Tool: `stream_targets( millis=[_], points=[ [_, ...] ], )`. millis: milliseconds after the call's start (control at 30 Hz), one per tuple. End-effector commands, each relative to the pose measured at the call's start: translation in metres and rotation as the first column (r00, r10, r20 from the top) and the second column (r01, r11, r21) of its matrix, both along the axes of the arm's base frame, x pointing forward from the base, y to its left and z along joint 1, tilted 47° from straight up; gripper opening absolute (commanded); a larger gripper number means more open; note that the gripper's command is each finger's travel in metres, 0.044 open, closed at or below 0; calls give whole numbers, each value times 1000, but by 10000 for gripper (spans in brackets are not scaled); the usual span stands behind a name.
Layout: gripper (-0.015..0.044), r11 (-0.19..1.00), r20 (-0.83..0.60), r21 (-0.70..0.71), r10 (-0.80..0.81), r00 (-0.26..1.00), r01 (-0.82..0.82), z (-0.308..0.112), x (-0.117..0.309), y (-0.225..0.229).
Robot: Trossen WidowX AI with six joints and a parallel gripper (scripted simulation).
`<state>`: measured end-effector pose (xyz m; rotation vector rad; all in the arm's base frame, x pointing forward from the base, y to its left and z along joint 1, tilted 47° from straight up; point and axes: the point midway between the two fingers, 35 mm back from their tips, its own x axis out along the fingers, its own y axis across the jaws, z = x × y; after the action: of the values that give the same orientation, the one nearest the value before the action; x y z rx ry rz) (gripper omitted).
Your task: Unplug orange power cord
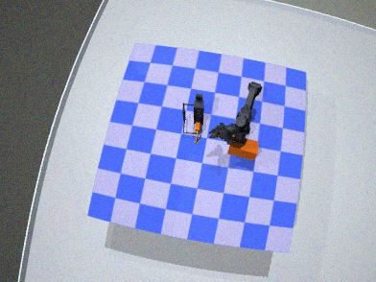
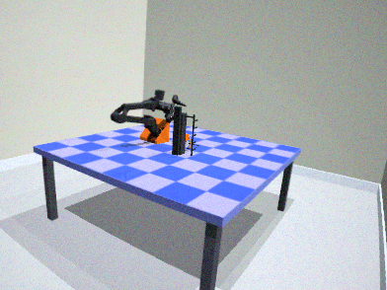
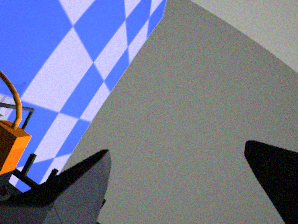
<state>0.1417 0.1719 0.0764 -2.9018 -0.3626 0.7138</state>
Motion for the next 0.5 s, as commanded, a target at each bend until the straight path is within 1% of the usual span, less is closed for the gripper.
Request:
stream_targets(
  millis=[0, 67, 133, 267, 367, 467],
  points=[
    [374, 1000, -5, -1, -8, 1000, 8, 0, 1, 0],
    [321, 997, -46, -8, -74, 996, 74, -1, 8, 0],
    [269, 983, -106, -23, -181, 978, 180, -2, 19, 0],
    [164, 913, -212, -66, -408, 888, 403, -9, 42, -6],
    [160, 816, -271, -114, -575, 772, 567, -16, 59, -14],
    [160, 678, -307, -171, -726, 615, 715, -24, 76, -25]
  ],
)
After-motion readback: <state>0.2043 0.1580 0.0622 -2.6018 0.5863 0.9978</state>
